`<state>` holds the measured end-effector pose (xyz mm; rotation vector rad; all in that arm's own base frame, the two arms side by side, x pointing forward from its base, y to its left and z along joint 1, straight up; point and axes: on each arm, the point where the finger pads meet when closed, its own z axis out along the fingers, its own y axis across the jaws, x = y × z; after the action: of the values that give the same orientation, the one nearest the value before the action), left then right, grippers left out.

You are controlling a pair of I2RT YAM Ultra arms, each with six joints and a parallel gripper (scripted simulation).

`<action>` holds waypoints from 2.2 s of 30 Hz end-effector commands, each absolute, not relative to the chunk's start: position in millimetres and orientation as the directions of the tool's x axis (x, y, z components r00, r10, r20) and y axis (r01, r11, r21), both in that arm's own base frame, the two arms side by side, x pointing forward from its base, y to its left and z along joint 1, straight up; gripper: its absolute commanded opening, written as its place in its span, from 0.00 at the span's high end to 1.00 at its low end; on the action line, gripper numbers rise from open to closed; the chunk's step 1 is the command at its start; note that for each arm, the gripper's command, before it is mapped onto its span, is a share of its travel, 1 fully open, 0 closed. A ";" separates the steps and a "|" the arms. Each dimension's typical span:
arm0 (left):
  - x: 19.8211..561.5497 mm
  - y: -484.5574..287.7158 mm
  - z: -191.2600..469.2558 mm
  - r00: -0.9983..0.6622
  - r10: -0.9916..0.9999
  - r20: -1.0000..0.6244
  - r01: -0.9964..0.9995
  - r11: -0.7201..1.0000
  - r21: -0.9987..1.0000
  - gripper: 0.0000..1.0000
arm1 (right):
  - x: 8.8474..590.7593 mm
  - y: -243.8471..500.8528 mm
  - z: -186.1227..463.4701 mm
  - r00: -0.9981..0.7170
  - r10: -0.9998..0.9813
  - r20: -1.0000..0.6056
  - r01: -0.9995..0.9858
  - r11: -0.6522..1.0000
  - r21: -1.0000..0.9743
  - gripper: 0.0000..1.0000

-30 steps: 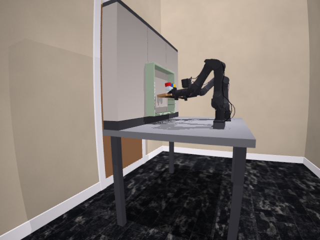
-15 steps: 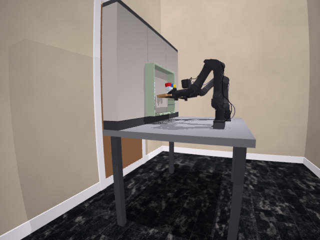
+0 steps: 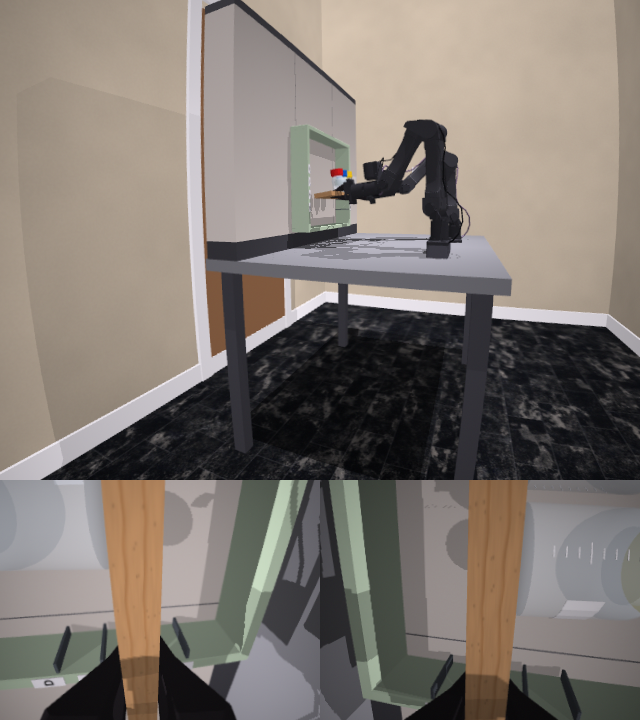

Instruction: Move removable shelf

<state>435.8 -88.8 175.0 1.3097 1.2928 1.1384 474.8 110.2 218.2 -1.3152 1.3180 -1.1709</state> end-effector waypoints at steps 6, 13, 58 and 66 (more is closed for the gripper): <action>438.5 -86.9 202.0 0.001 1.000 0.000 0.000 0.000 1.000 1.00 | 477.8 108.7 248.2 -0.030 -1.000 0.000 0.000 0.000 -1.000 1.00; 438.5 -86.9 196.1 0.001 1.000 0.000 0.000 0.000 1.000 1.00 | 477.8 108.7 241.3 -0.030 -1.000 0.000 0.000 0.000 -1.000 1.00; 451.2 -86.9 171.6 0.001 1.000 0.000 0.000 0.000 1.000 1.00 | 490.4 108.3 213.4 -0.030 -1.000 0.000 0.000 0.000 -1.000 1.00; 458.8 -86.9 172.3 0.001 1.000 0.000 0.000 0.000 1.000 1.00 | 498.0 108.1 213.8 -0.030 -1.000 0.000 0.000 0.000 -1.000 1.00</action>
<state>437.3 -87.0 118.7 1.3458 1.3177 1.1318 478.4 111.9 158.4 -1.3355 1.3335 -1.1485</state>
